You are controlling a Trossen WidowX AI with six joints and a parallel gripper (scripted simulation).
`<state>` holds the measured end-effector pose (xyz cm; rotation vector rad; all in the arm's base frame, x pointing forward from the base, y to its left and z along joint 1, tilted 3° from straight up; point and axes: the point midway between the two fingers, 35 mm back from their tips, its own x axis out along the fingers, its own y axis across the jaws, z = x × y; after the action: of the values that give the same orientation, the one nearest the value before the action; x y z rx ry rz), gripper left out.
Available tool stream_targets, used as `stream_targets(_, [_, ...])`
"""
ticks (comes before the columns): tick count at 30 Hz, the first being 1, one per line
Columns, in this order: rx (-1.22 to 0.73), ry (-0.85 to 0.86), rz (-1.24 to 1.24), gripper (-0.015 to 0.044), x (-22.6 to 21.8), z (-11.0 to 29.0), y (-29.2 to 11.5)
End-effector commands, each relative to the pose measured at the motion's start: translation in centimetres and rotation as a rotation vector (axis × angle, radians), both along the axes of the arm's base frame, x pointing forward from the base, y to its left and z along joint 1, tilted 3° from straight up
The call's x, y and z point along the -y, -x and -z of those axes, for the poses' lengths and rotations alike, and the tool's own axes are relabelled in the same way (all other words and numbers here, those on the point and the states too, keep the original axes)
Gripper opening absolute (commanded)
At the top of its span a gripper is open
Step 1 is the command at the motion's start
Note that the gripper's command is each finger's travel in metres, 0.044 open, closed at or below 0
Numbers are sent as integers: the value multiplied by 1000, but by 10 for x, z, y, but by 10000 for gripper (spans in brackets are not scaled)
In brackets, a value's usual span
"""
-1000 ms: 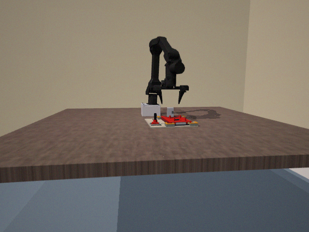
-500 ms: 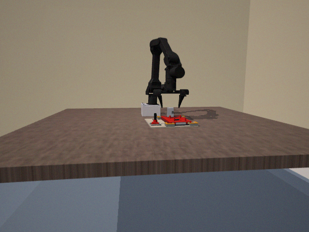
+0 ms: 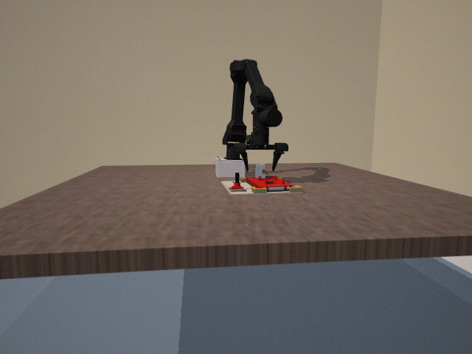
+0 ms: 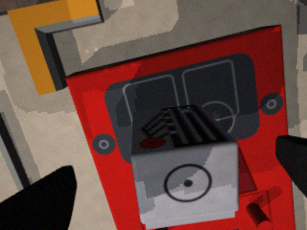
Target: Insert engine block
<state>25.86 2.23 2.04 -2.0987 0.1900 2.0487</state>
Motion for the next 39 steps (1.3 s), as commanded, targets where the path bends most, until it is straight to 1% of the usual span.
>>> stream_targets(1, [-5,-5,5,440,-1,7,2])
stream_targets(6, [-5,-5,5,440,-1,13,2])
stream_targets(17, [-5,-5,5,151,-1,13,2])
stream_targets(24, [-5,-5,5,105,-1,13,2])
stream_targets(28, [-5,-5,5,0,-1,8,1])
stream_targets(39, [-4,-5,5,0,3,-24,-5])
